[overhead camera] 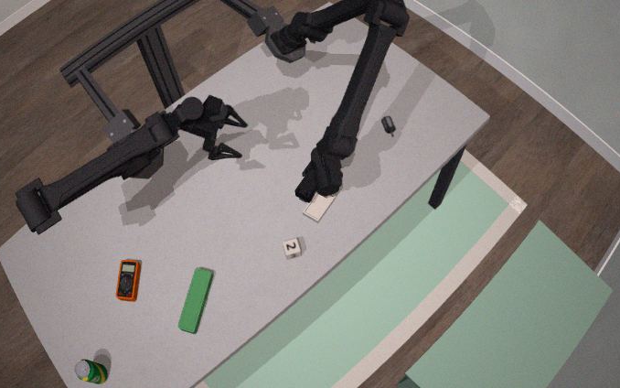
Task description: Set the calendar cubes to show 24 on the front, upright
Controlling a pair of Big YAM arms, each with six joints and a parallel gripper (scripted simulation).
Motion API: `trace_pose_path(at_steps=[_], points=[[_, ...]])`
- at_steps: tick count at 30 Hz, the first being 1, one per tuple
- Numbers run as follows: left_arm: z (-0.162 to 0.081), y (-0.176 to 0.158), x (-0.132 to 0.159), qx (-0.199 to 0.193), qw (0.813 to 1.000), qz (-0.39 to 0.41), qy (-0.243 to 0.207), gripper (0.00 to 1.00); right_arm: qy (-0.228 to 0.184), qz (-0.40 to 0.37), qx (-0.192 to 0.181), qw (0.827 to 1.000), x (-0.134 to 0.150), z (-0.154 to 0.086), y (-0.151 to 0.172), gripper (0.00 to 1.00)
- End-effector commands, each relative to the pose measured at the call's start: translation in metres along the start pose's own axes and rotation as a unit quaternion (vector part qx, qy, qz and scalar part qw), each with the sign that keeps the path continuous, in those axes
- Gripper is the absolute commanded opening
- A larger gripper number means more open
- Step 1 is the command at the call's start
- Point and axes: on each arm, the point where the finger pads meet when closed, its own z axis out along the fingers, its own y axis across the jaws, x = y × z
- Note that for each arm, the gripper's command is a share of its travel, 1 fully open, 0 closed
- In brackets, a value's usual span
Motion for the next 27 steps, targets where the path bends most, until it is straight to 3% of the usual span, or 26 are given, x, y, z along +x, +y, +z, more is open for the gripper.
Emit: trace_pose_path(at_steps=[1, 3, 9, 27], points=[[-0.004, 0.008, -0.014, -0.009, 1.0, 0.013, -0.014, 0.4, -0.006, 0.002, 0.001, 1.0, -0.005, 0.0, 0.0, 1.0], [0.009, 0.011, -0.006, -0.005, 1.0, 0.009, -0.005, 0.4, -0.006, 0.002, 0.001, 1.0, -0.005, 0.0, 0.0, 1.0], [0.016, 0.008, -0.01, -0.005, 1.0, 0.013, -0.009, 0.4, -0.006, 0.002, 0.001, 1.0, -0.005, 0.0, 0.0, 1.0], [0.008, 0.01, -0.029, -0.01, 1.0, 0.011, -0.019, 0.4, -0.006, 0.002, 0.001, 1.0, -0.005, 0.0, 0.0, 1.0]])
